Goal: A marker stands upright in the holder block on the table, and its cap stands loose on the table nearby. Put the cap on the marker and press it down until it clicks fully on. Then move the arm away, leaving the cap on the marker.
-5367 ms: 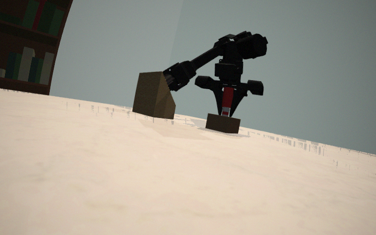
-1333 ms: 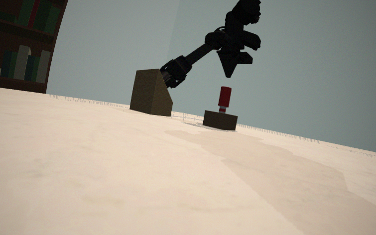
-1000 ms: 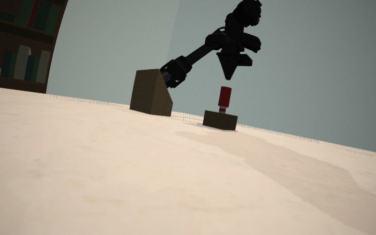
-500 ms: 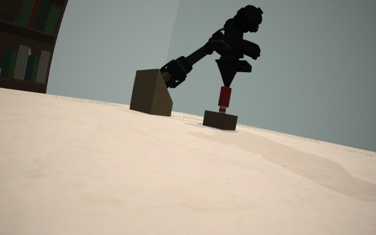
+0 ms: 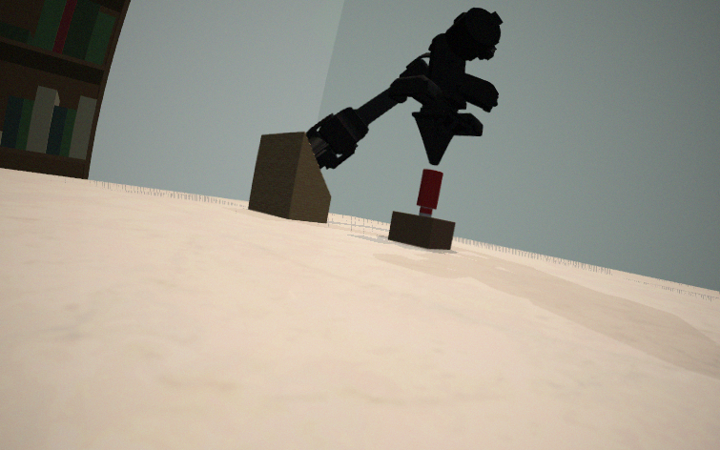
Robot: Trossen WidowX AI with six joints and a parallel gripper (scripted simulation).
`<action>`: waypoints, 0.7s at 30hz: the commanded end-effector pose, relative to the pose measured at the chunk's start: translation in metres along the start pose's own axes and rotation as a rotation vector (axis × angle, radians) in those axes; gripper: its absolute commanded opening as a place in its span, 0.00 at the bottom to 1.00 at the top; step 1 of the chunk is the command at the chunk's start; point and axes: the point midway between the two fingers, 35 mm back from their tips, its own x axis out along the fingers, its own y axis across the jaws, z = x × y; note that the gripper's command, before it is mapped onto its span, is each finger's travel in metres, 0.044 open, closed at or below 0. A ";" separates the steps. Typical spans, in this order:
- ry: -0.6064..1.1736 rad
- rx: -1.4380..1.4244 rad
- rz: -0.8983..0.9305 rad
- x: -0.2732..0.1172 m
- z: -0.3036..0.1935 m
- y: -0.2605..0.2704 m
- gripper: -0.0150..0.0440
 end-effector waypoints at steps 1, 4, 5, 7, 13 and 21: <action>-0.033 0.038 -0.014 -0.042 0.004 -0.003 0.25; -0.048 0.078 -0.013 -0.077 0.000 -0.002 0.25; -0.049 0.080 -0.012 -0.079 0.000 -0.002 0.25; -0.049 0.080 -0.012 -0.079 0.000 -0.002 0.25; -0.049 0.080 -0.012 -0.079 0.000 -0.002 0.48; -0.049 0.080 -0.012 -0.079 0.000 -0.002 0.83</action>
